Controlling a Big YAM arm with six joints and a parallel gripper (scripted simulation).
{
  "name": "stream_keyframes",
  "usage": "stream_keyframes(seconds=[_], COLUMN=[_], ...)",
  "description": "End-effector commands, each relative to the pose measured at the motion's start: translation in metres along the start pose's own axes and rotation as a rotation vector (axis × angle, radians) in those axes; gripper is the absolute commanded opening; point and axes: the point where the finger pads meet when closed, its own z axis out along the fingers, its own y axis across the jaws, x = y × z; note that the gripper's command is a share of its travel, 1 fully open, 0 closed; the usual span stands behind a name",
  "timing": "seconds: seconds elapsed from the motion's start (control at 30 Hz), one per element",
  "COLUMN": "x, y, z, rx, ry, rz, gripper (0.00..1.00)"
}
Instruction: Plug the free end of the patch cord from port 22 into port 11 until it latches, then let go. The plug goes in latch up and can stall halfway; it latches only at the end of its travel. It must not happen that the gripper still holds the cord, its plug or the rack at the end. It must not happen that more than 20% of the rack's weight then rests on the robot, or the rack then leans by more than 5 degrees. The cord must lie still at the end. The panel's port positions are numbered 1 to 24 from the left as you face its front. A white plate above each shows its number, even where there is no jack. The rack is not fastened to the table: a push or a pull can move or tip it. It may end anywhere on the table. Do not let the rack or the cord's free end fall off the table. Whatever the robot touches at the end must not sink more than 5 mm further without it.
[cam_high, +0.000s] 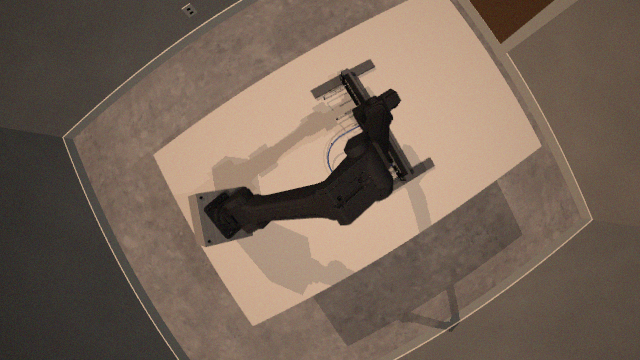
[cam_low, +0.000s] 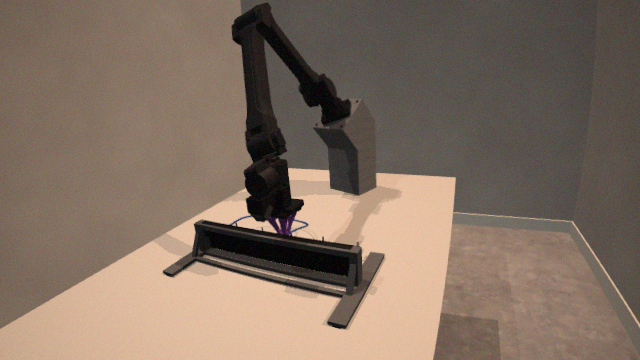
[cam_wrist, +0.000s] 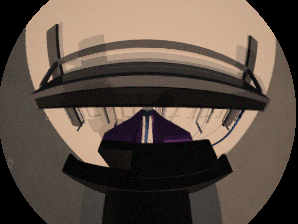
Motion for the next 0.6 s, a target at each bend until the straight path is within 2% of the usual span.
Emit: stream_keyframes(seconds=[0.0,0.57], x=[-0.047,-0.0507], y=[-0.0063,-0.0066], z=[-0.0125,-0.0141], rx=[-0.004,-0.004], ry=[-0.095,-0.104], rz=[0.031,0.034], gripper=[0.0,0.0])
